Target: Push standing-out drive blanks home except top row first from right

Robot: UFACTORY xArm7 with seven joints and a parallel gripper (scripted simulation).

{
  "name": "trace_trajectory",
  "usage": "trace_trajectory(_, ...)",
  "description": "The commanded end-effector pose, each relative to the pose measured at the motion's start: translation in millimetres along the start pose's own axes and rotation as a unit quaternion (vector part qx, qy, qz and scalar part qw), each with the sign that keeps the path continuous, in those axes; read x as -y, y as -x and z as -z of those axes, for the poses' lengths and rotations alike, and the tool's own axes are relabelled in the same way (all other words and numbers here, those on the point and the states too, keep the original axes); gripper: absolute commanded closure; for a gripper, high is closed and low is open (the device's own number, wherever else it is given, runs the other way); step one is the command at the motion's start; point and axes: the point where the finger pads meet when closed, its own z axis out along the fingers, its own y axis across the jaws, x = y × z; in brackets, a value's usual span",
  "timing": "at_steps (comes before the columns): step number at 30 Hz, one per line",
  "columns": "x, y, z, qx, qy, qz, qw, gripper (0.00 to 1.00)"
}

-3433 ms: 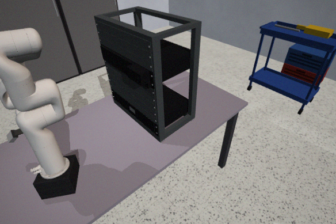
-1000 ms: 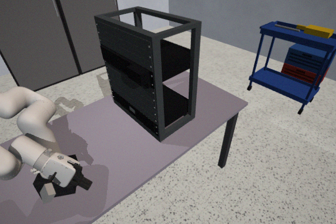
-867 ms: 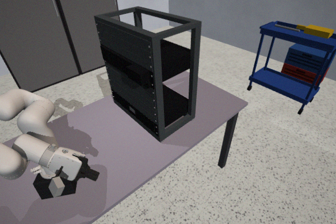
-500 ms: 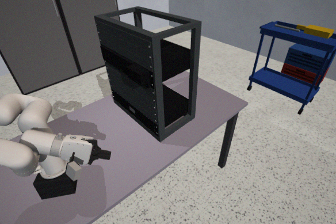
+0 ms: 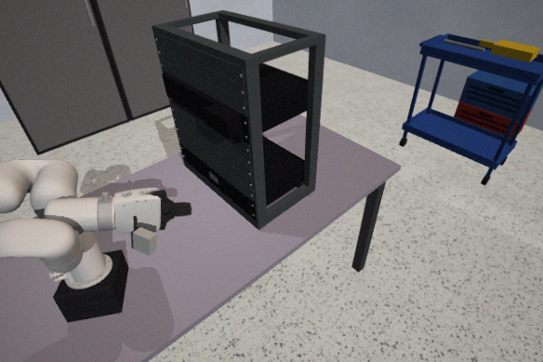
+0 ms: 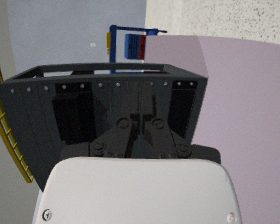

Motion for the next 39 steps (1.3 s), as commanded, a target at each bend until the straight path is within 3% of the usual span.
trace_trajectory(1, 16, 14, -5, 0.023, -0.019, -0.004, 1.0, 1.0)
trace_trajectory(10, 51, 48, -6, 0.079, -0.063, -0.017, 0.995, 1.0)
trace_trajectory(22, 79, 77, -2, 0.129, -0.098, -0.031, 0.986, 1.0)
trace_trajectory(39, 103, 104, 6, 0.175, -0.127, -0.045, 0.975, 1.0)
